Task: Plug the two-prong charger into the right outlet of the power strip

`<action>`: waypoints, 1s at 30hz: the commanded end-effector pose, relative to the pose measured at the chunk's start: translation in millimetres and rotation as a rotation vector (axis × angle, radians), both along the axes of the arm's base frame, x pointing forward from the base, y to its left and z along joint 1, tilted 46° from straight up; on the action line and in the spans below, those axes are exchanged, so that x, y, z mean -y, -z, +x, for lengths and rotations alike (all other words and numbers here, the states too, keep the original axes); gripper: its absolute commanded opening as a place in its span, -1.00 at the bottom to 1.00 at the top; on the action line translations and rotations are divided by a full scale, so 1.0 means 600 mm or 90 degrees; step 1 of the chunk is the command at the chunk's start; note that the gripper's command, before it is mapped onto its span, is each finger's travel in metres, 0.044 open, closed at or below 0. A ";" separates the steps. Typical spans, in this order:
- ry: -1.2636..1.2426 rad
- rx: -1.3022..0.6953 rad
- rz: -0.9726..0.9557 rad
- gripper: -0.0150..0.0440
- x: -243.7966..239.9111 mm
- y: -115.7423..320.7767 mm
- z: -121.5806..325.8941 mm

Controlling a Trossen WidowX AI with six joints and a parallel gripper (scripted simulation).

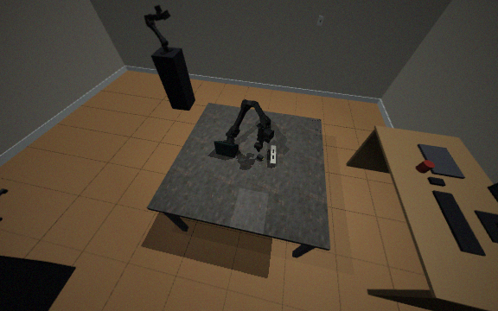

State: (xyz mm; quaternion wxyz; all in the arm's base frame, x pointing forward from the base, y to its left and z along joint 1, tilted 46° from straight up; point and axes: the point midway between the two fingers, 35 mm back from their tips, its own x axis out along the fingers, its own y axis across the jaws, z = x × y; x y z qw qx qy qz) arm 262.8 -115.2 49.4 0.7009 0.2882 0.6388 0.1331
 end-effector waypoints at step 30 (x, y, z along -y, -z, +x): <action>0.115 -0.167 0.165 1.00 -0.113 0.103 0.033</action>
